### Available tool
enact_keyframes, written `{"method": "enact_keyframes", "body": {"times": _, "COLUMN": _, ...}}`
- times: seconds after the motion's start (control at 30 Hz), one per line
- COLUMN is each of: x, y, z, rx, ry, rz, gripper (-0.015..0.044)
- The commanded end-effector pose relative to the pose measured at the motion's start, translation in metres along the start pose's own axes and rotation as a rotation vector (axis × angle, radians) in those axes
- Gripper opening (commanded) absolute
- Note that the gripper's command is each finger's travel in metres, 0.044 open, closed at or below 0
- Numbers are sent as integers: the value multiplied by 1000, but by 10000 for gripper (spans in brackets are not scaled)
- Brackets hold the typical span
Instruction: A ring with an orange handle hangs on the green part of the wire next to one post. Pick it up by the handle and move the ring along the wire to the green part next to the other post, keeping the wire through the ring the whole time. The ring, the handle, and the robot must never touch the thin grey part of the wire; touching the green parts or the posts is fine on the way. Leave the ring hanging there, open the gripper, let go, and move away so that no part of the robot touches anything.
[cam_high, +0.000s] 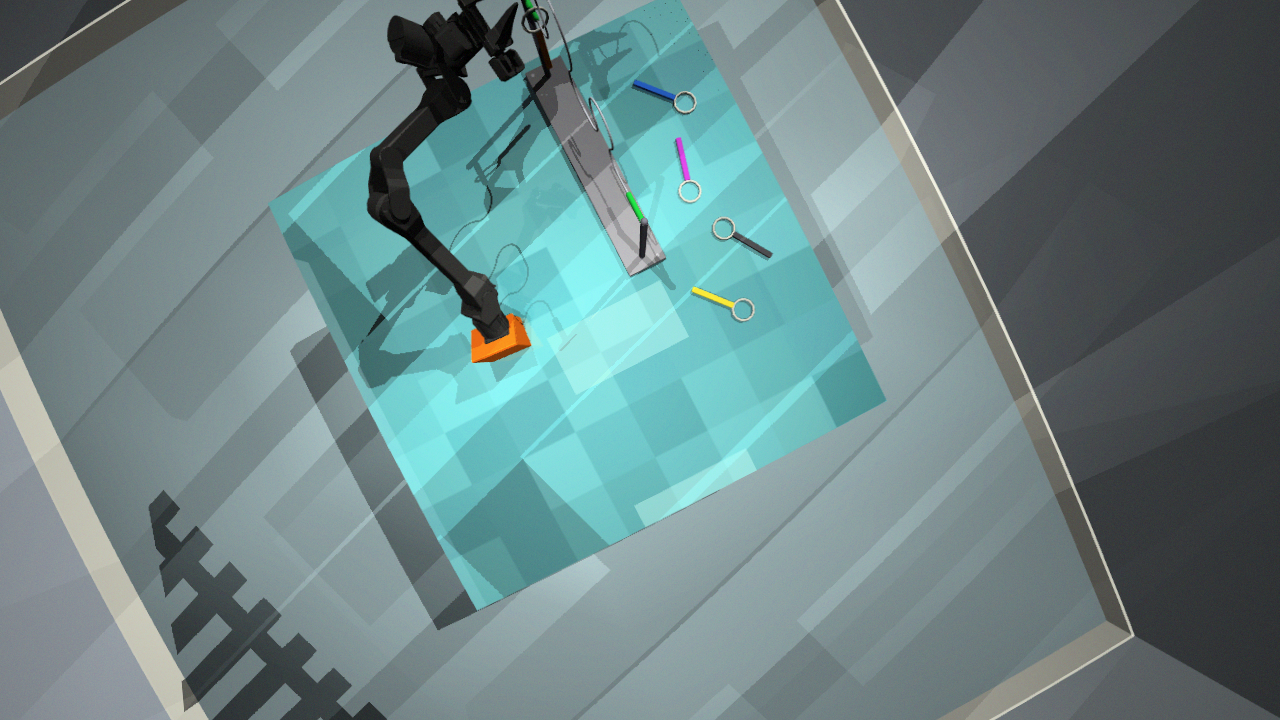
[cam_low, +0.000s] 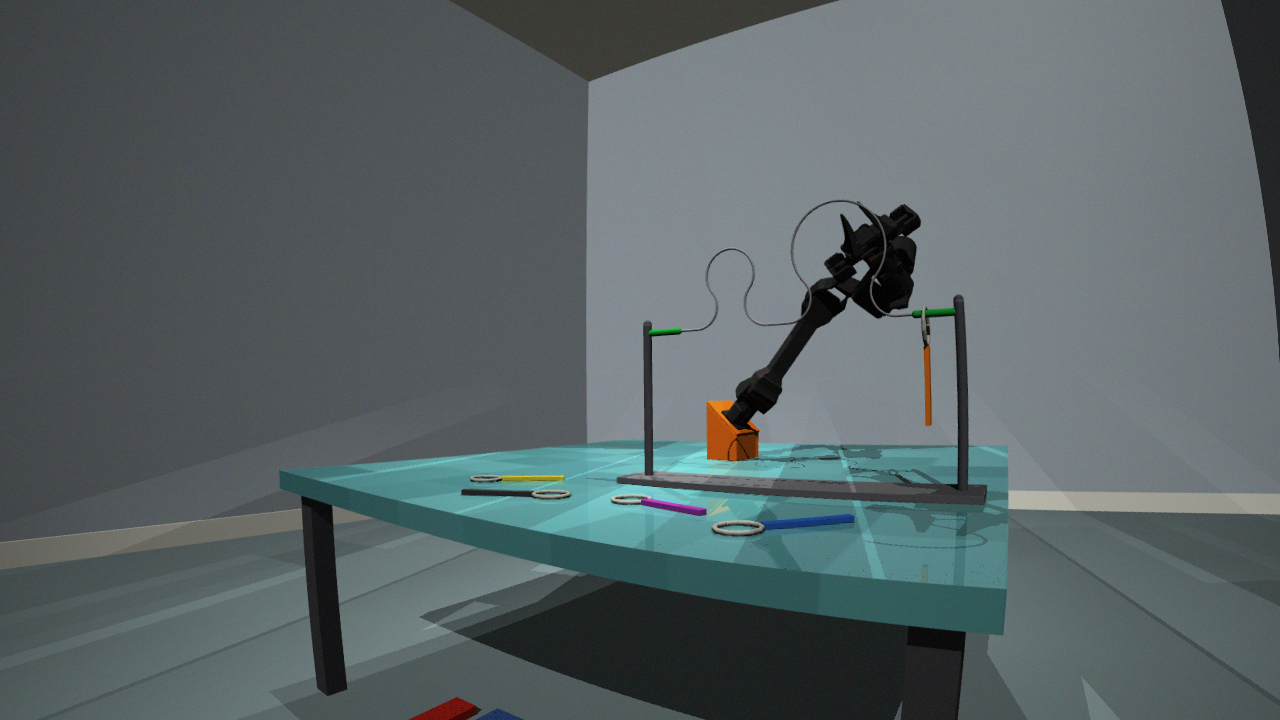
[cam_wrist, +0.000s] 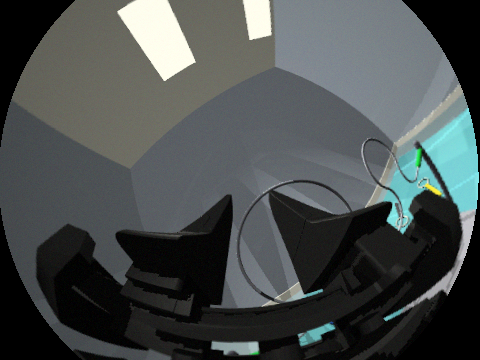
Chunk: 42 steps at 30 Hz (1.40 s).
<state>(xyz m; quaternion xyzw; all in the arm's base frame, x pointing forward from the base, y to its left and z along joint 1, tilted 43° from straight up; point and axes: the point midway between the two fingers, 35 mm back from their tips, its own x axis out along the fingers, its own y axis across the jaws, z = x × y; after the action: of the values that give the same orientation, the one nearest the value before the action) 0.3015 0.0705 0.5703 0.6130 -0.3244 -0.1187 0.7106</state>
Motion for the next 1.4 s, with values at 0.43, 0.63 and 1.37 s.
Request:
{"method": "enact_keyframes", "body": {"times": 0.43, "x": -185, "y": -69, "z": -203, "rx": -415, "ry": 536, "rz": -22, "gripper": 160}}
{"method": "enact_keyframes", "body": {"times": 0.63, "x": -282, "y": -93, "z": -240, "rx": -571, "ry": 706, "rz": 39, "gripper": 160}}
{"method": "enact_keyframes", "body": {"times": 1.37, "x": -216, "y": -82, "z": -248, "rx": -588, "ry": 721, "rz": 54, "gripper": 160}}
